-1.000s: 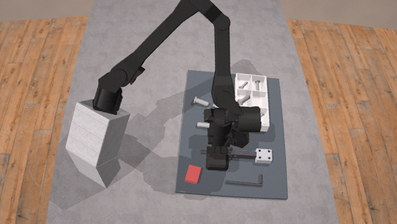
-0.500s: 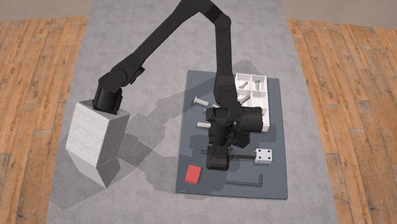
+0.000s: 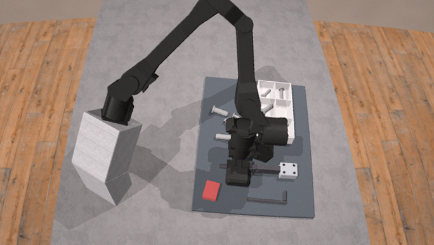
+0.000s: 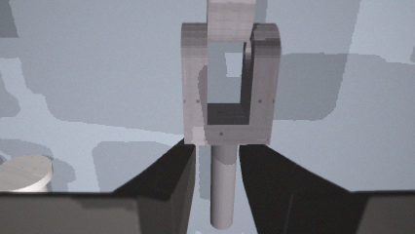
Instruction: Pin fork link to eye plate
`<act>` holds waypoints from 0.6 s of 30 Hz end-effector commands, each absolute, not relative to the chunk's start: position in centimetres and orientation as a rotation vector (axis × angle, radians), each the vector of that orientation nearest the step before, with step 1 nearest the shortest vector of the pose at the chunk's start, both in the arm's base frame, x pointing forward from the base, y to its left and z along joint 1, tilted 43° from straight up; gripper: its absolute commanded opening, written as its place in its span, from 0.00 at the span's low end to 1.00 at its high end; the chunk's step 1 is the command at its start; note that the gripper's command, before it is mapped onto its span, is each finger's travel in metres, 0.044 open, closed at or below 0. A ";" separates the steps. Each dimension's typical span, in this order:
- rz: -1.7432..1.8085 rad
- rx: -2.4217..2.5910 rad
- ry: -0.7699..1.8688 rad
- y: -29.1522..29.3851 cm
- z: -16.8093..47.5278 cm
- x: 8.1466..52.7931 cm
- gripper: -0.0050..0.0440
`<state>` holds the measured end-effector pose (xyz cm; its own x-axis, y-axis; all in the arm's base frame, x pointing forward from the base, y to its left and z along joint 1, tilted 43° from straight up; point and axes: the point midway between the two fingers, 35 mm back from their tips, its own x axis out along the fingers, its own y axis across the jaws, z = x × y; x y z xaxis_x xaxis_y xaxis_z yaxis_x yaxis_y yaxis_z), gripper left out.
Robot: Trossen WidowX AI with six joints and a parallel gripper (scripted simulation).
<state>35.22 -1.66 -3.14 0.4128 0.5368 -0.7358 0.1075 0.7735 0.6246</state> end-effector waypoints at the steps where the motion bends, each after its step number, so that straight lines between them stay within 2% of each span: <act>1: 0.292 0.654 1.120 -1.9 -3.3 36.1 0.31; 18: 0.292 0.654 1.120 -2.0 -3.3 36.3 0.31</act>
<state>35.25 -1.66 -3.13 0.4066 0.5413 -0.7359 0.1121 0.7699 0.6283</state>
